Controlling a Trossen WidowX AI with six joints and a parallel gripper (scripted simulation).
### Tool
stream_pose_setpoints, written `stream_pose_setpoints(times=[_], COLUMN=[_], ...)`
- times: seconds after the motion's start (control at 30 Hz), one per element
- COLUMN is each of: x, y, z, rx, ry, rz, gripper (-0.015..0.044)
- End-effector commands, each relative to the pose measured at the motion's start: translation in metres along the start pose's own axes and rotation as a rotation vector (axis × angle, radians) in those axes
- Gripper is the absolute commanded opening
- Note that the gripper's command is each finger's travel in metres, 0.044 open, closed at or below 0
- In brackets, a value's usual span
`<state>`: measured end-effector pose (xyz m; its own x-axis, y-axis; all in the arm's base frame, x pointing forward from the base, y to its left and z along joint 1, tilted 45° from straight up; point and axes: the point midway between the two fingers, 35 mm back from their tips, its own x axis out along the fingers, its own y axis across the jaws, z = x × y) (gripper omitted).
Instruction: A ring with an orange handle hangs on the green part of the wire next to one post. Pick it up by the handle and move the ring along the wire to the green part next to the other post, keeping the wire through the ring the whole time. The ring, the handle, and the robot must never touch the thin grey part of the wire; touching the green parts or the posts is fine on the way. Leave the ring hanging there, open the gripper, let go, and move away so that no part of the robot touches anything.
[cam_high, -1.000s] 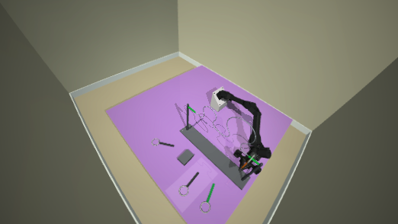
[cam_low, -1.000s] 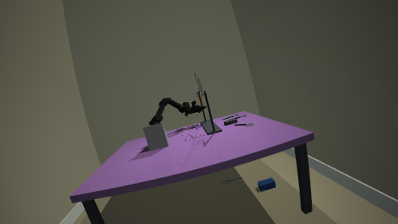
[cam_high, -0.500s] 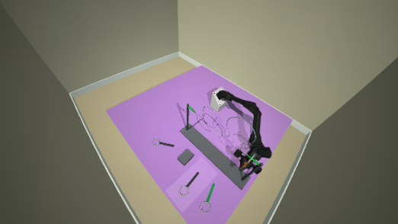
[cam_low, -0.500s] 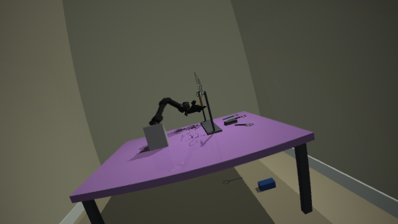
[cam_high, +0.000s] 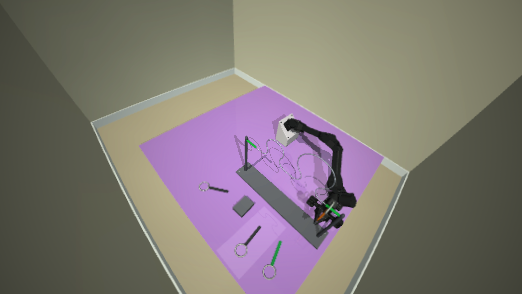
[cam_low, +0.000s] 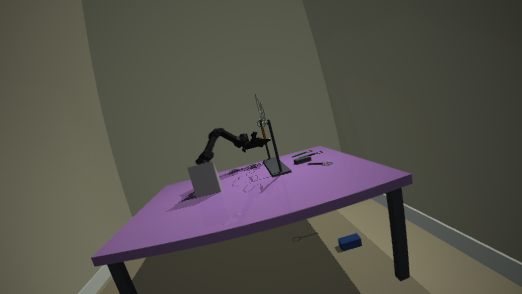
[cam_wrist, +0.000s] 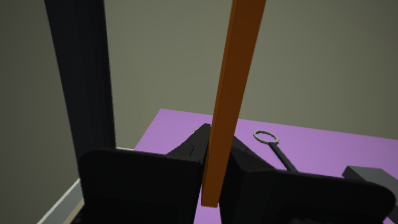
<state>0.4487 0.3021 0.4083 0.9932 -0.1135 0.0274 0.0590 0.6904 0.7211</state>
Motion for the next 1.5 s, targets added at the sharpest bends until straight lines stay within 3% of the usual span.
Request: stream_pose_setpoints(times=[0.0,0.97,1.47], x=[-0.001,-0.065,-0.065], y=[0.0,-0.033,-0.063], z=[0.001,0.017,0.018], rx=[0.005,-0.024,-0.154], ry=[0.011,0.516,0.521], rz=[0.003,-0.006,-0.043], gripper=[-0.015,-0.015,-0.015])
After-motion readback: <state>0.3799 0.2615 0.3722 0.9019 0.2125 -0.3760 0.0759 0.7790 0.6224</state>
